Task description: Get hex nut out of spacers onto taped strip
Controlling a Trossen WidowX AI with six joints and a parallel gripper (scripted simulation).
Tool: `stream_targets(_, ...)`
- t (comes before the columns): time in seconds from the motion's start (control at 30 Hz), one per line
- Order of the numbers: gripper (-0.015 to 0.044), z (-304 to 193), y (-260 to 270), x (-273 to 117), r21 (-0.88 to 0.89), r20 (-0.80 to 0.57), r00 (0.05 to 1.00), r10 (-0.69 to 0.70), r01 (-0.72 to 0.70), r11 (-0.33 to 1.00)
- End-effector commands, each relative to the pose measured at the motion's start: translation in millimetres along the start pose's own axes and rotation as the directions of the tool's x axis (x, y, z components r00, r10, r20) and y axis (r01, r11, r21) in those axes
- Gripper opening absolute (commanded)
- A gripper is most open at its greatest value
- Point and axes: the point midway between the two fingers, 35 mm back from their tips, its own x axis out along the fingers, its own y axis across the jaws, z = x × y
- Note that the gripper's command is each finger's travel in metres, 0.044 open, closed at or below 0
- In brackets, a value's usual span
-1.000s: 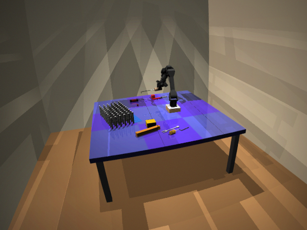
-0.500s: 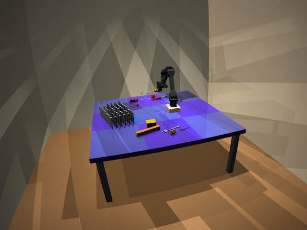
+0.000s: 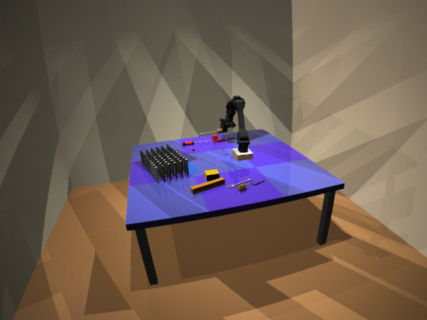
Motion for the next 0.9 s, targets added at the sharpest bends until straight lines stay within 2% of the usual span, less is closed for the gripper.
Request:
stream_targets(0.0,0.0000,2,-1,5,0.000,-0.007,1.000,-0.003,0.003,1.000)
stream_targets(0.87,0.0000,17,-1,27,0.000,-0.007,1.000,-0.003,0.003,1.000)
